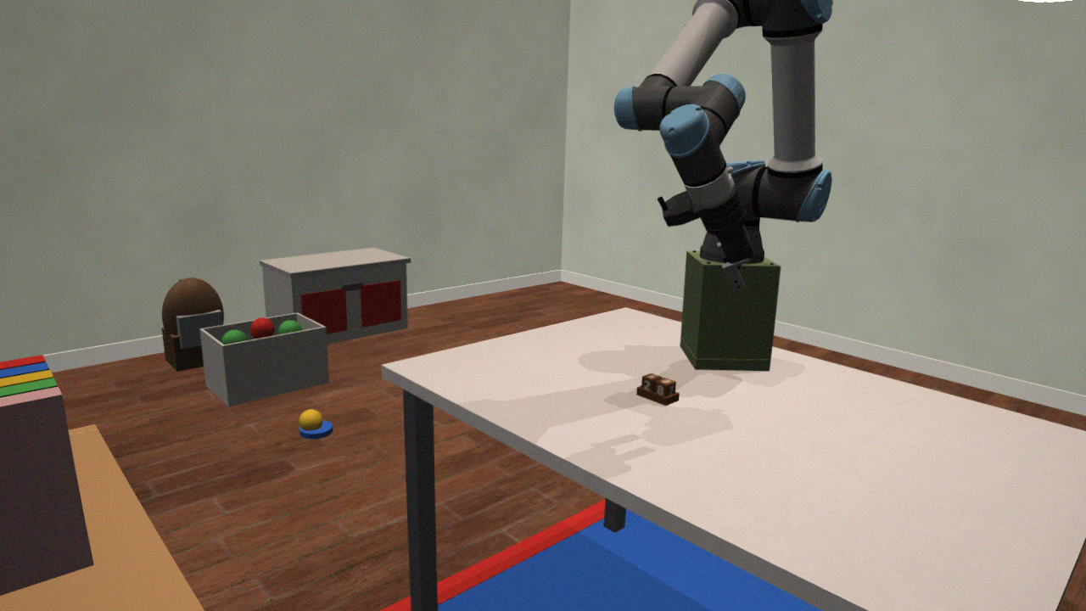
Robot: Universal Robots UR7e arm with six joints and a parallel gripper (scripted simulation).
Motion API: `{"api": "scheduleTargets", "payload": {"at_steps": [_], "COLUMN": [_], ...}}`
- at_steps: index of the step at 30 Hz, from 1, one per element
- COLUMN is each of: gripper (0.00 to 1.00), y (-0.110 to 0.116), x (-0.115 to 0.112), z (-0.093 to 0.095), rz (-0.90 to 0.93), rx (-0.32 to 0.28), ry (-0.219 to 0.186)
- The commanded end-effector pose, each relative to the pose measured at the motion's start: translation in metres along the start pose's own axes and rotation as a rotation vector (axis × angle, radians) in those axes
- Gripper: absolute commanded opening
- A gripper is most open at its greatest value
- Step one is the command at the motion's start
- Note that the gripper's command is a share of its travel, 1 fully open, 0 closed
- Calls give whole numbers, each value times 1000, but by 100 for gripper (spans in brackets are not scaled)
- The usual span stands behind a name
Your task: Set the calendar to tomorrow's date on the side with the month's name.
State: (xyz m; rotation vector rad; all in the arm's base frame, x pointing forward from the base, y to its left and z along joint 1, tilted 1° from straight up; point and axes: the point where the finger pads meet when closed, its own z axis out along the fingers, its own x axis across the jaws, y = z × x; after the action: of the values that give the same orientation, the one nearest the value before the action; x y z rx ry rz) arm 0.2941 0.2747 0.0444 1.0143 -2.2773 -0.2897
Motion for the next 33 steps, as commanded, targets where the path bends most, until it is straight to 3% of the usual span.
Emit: {"api": "scheduleTargets", "payload": {"at_steps": [1,22,33], "gripper": [100,100,100], "y": [0,-2,-33], "x": [0,0,-5], "z": [0,2,16], "rz": [0,5,65], "rx": [1,1,38], "ry": [-1,-3,-75]}}
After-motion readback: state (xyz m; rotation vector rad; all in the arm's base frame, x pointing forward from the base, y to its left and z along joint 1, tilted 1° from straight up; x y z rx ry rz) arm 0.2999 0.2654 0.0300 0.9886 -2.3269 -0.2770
